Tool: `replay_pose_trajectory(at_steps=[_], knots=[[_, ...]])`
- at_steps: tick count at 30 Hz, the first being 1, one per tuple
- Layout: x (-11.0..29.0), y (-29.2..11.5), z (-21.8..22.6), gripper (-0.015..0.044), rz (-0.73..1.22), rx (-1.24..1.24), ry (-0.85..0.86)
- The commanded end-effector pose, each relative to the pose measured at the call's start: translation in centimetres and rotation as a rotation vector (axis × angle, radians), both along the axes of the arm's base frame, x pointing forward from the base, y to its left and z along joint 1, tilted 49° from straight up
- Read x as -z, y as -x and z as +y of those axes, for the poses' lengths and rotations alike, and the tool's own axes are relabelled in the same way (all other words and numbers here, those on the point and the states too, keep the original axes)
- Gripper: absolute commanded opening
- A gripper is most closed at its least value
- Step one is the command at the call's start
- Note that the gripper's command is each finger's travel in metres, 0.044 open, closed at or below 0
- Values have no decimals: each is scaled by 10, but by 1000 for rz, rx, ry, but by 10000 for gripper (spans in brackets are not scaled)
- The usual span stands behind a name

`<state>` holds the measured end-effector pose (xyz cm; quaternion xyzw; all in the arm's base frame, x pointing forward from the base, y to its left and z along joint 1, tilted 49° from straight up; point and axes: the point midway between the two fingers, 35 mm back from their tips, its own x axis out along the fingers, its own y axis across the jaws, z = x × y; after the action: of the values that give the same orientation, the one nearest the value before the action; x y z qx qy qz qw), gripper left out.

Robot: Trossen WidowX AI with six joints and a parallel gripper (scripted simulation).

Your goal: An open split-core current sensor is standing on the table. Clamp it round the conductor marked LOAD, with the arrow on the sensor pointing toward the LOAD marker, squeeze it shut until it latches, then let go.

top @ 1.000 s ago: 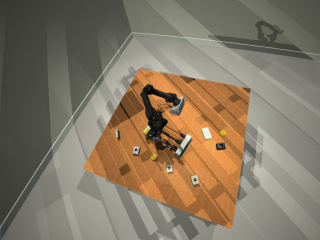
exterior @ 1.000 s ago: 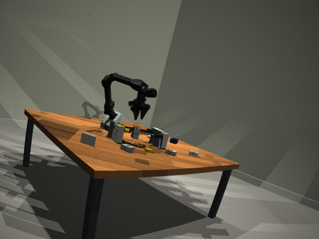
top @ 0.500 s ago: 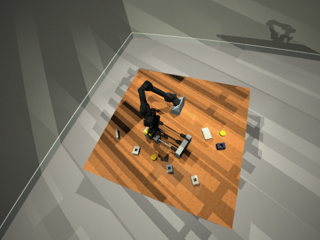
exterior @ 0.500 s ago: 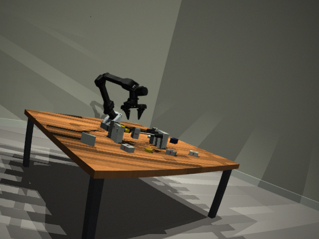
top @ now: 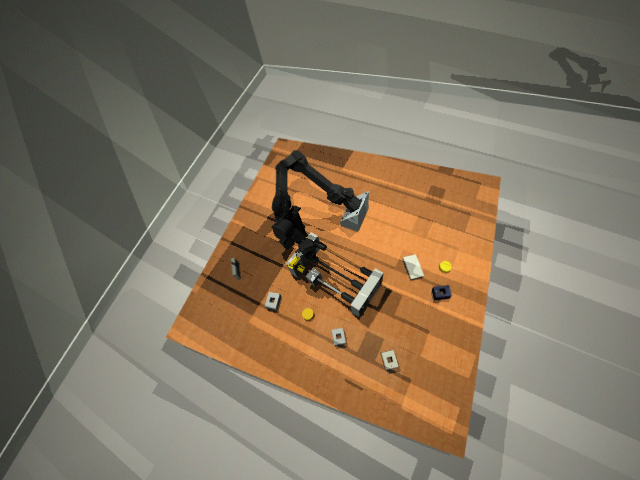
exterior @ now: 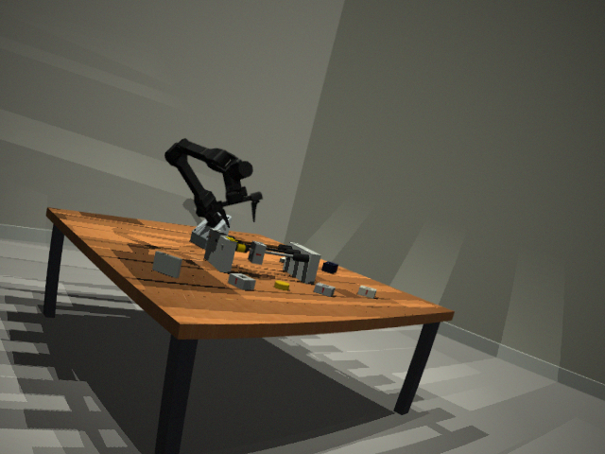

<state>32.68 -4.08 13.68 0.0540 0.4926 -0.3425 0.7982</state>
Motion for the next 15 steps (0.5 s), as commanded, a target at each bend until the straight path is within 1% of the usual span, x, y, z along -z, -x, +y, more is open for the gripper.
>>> replay_pose_trajectory(at_steps=[1, 6, 11, 15], knots=[[-23, 27, -10, 440, 126, -659, 98], [-31, 37, -13, 440, 146, -892, 196], [-38, 45, -15, 440, 185, -1121, 330], [-39, 46, -15, 440, 194, -1164, 359]])
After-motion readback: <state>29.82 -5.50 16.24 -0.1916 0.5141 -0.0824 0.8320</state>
